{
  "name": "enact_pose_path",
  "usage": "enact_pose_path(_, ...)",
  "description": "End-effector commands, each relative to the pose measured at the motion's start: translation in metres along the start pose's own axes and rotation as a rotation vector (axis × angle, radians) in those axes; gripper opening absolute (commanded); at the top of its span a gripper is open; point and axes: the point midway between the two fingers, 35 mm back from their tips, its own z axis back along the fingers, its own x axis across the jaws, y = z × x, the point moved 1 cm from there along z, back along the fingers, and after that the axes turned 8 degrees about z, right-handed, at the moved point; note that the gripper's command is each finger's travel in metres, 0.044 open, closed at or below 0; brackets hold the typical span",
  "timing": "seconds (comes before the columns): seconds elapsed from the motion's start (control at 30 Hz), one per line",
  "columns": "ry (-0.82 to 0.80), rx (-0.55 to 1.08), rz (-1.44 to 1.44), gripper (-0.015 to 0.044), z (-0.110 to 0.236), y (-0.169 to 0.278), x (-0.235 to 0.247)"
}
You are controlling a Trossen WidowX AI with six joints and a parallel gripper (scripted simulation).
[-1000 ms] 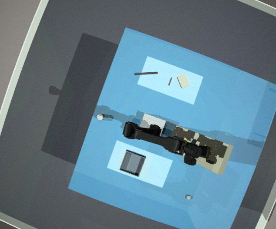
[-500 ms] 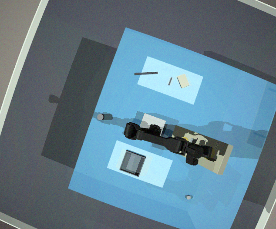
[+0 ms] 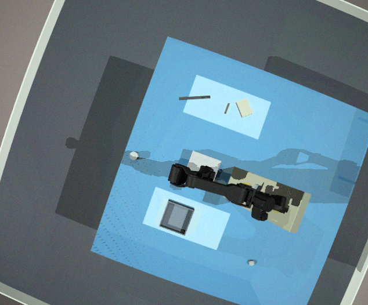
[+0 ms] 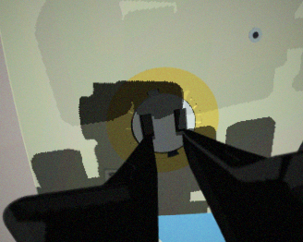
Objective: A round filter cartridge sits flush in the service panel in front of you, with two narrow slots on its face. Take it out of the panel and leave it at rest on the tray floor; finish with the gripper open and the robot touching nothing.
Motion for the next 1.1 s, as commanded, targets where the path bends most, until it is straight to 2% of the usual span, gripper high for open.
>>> enact_pose_path(0.0,-0.003,0.002,0.004,0.0088,-0.008,0.000,0.000)
enact_pose_path(0.23,-0.003,0.002,0.004,0.0088,-0.017,0.000,-0.001)
enact_pose_path(1.07,-0.003,0.002,0.004,0.0088,-0.018,0.001,0.000)
